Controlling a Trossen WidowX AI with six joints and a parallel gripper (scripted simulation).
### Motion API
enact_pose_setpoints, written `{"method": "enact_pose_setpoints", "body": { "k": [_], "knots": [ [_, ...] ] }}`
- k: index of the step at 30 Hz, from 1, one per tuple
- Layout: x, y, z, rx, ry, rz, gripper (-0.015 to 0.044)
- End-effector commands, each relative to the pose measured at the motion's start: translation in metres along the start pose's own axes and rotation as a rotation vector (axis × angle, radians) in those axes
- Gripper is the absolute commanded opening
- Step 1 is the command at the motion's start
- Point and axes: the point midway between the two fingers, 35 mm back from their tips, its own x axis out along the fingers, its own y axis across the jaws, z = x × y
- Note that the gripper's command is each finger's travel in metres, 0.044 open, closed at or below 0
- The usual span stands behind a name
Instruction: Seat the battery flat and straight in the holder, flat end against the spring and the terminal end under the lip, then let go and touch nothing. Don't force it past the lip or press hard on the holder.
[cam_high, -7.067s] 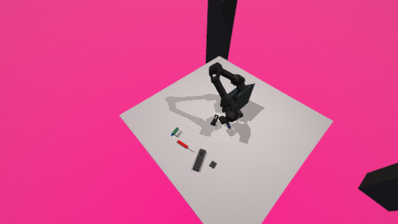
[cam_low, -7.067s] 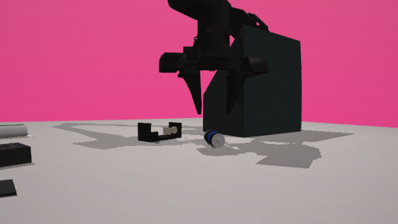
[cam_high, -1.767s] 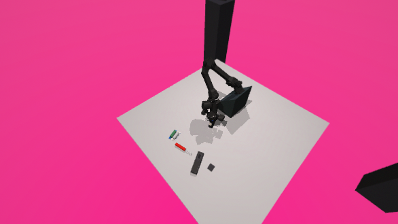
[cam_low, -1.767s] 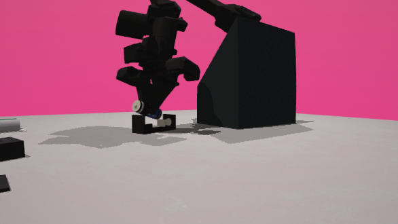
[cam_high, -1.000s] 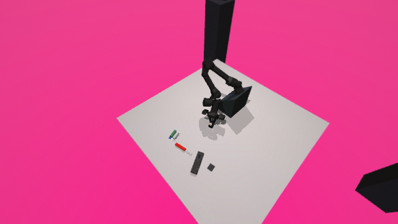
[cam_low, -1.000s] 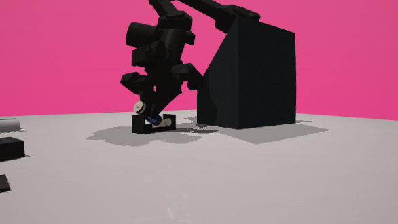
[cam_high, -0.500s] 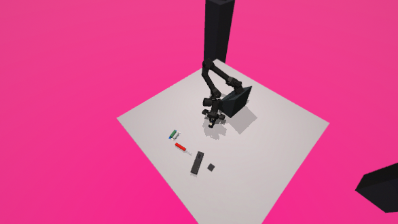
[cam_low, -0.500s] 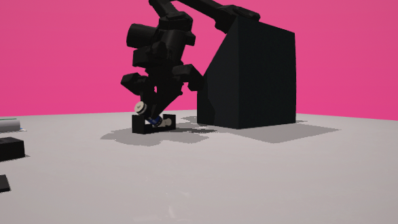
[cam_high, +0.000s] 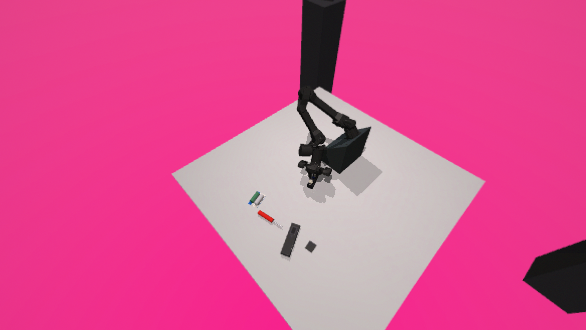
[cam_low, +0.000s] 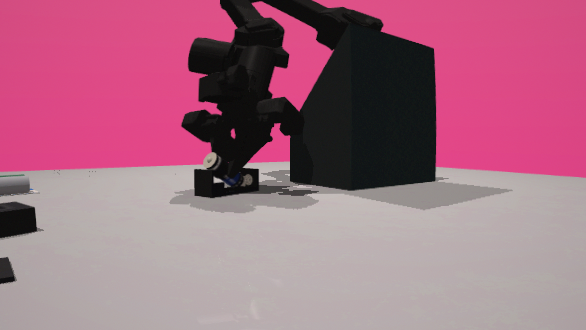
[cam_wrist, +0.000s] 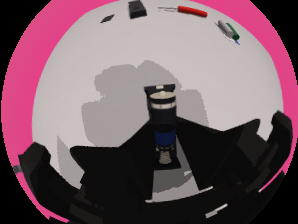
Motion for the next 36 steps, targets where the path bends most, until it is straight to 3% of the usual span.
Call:
{"method": "enact_pose_setpoints", "body": {
  "k": [1, 36],
  "knots": [
    [-0.0023, 0.0012, -0.0066, -0.005, 0.013, 0.004, 0.0079],
    [-0.0002, 0.0052, -0.0101, 0.009, 0.087, 0.03, 0.0079]
  ]
}}
